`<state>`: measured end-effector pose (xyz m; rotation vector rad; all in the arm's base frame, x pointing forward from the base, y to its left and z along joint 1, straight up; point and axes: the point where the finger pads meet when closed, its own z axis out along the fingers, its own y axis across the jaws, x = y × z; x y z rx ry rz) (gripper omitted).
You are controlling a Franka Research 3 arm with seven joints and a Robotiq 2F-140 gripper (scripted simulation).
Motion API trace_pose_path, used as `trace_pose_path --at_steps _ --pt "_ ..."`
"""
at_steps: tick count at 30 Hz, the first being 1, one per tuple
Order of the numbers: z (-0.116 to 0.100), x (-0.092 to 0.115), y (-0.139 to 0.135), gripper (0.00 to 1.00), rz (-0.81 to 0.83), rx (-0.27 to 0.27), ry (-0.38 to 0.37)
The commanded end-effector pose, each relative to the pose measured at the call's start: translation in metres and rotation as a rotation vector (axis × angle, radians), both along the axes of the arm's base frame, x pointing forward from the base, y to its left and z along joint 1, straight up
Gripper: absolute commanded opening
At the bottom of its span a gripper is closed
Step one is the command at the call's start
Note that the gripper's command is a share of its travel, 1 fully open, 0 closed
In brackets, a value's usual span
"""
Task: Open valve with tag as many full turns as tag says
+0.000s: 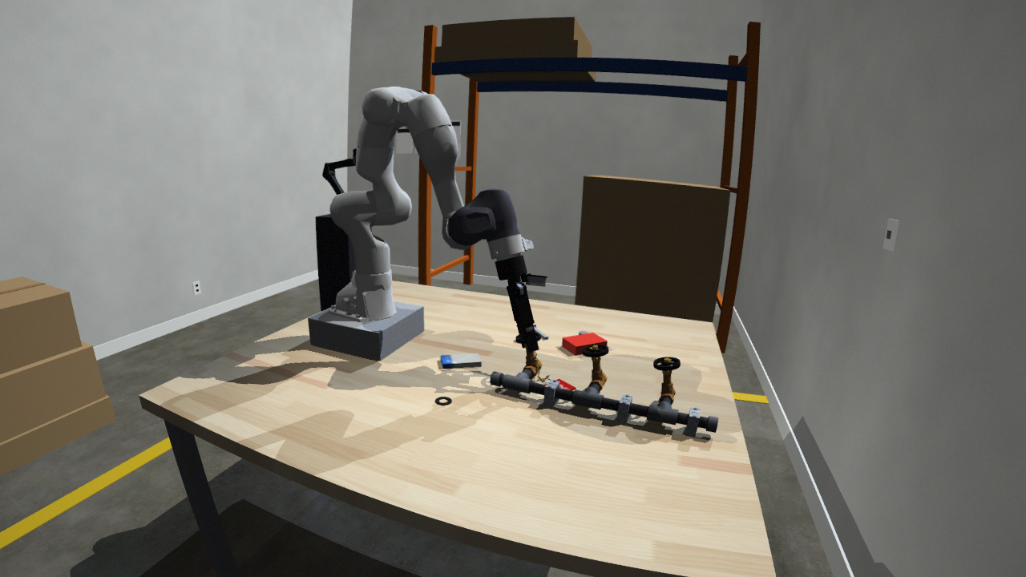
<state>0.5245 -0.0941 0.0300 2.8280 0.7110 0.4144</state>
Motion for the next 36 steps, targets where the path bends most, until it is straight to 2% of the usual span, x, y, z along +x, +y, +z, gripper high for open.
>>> trace_pose_path --at_steps 1,35,36 --pt "0.0008 0.0005 0.0004 0.1 0.162 0.049 0.155" --pt "0.0008 0.0005 0.0004 0.1 0.162 0.049 0.155" --pt "0.0008 0.0005 0.0004 1.0 0.162 0.049 0.155"
